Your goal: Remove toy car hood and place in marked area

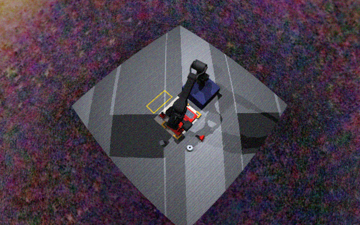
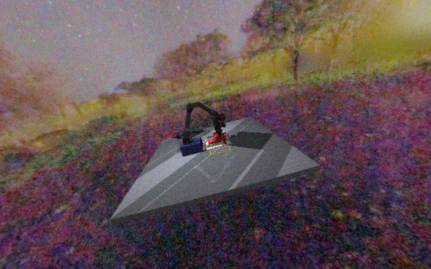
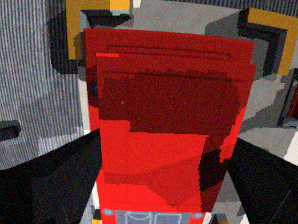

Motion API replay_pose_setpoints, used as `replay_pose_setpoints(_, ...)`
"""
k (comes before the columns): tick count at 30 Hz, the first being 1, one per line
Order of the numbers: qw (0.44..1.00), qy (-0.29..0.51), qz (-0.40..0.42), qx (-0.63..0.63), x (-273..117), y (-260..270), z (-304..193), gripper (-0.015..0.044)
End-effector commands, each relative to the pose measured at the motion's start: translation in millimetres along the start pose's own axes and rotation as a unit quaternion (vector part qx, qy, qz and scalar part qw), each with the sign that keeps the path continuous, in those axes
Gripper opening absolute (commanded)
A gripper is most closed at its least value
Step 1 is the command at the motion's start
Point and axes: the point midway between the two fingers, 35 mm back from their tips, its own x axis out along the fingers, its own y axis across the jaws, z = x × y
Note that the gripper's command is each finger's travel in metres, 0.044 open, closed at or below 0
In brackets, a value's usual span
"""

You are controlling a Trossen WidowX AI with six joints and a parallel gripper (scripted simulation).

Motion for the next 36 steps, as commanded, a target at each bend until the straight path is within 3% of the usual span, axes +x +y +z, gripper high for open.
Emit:
replay_pose_setpoints(1,1.0,-0.001,0.0,-0.001,-4.3,0.1,0.5,0.0)
replay_pose_setpoints(22,1.0,-0.001,0.0,-0.001,-18.7,0.0,0.5,0.0)
replay_pose_setpoints(36,1.0,-0.001,0.0,-0.001,-62.5,-0.2,0.4,0.0)
